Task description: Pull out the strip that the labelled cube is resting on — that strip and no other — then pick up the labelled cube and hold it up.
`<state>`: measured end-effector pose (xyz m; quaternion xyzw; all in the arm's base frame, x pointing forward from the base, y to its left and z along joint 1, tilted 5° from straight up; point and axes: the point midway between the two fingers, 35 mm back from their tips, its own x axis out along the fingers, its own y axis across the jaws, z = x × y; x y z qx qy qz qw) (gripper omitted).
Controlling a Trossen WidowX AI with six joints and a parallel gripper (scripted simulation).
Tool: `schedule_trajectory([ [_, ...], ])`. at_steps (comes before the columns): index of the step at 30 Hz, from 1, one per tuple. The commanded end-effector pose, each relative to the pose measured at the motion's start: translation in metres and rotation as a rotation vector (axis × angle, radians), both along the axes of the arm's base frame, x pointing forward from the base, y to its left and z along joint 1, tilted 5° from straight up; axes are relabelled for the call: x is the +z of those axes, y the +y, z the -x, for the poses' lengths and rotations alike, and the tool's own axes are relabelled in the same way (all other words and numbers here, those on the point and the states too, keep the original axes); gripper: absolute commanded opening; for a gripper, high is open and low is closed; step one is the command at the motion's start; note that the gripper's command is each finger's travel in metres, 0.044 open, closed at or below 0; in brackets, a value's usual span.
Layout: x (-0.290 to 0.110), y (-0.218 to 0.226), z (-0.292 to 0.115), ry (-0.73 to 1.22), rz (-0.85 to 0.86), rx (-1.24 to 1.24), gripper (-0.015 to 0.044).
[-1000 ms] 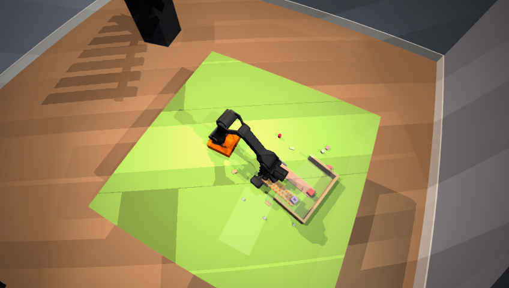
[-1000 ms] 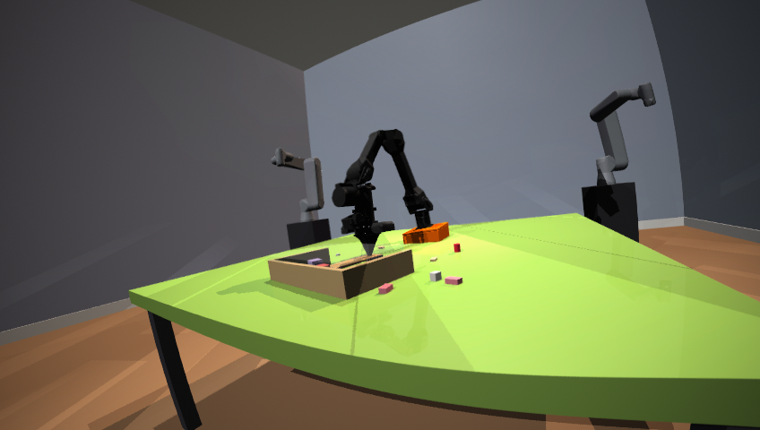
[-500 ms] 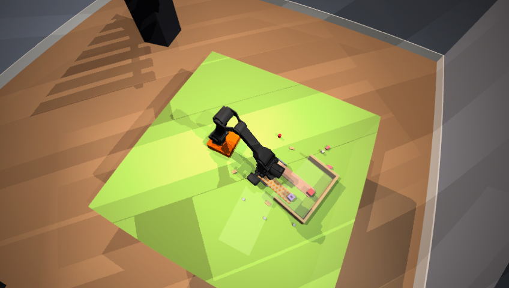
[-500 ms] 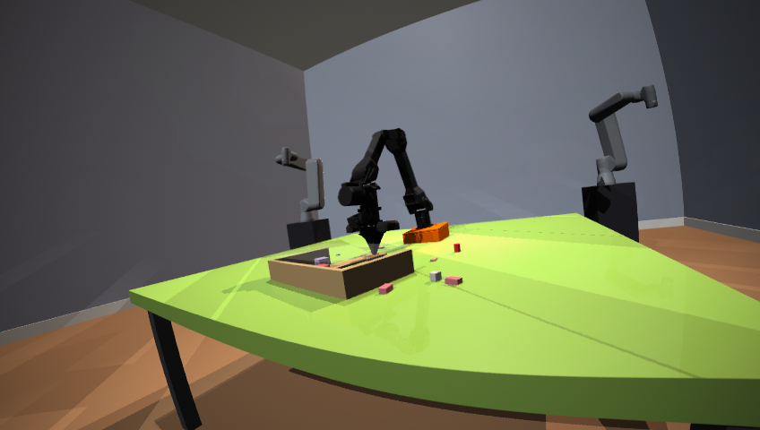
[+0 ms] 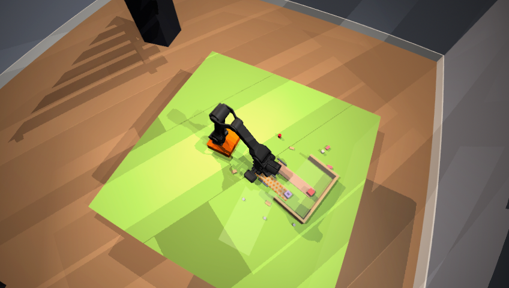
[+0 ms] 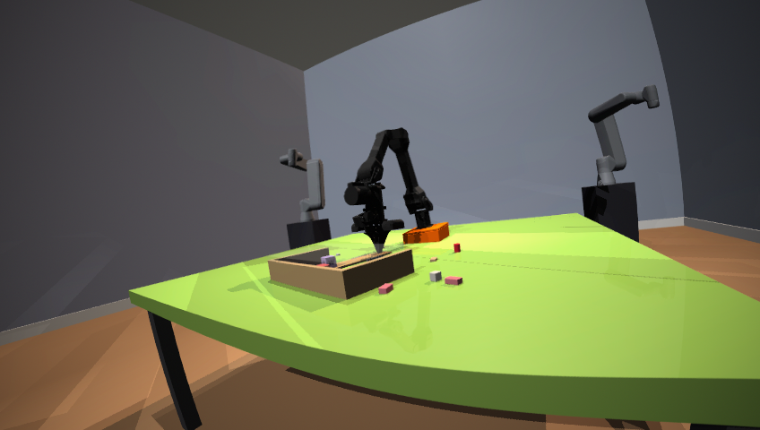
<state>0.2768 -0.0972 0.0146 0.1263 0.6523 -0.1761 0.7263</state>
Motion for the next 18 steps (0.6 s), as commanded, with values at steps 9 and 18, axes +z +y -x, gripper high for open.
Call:
schedule_trajectory([
  [9, -0.008, 0.010, 0.023, 0.029, -0.011, -0.003, 0.0000],
  [18, -0.009, 0.015, 0.035, 0.030, -0.011, -0.003, 0.0000],
])
